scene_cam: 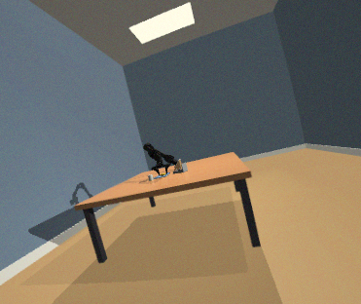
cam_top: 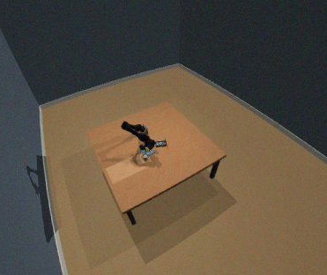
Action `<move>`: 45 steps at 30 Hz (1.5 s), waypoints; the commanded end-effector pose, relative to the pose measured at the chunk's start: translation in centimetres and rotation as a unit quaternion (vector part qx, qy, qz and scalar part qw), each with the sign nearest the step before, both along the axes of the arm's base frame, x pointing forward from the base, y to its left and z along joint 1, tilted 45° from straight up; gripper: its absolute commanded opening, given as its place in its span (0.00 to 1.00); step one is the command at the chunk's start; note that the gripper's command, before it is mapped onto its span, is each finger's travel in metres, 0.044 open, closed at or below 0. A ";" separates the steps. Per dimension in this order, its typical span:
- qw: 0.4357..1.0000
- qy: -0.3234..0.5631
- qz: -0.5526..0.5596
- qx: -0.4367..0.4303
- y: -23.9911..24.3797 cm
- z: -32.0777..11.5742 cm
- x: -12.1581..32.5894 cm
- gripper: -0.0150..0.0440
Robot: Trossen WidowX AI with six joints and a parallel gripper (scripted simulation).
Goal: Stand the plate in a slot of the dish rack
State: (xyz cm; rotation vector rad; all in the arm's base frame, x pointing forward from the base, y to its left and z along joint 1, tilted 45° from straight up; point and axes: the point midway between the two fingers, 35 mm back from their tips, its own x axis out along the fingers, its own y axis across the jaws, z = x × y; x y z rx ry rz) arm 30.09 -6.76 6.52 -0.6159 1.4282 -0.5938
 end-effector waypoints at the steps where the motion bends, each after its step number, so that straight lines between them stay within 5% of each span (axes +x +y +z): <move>1: 1.000 0.002 0.002 -0.003 -0.1 0.0 0.0 0.81; 6: 1.000 0.002 0.002 -0.003 -0.1 0.0 0.0 0.75; 17: 1.000 -0.005 0.021 0.005 3.5 3.1 0.7 0.26; 45: 0.998 -0.015 0.065 0.016 12.2 11.8 0.5 0.25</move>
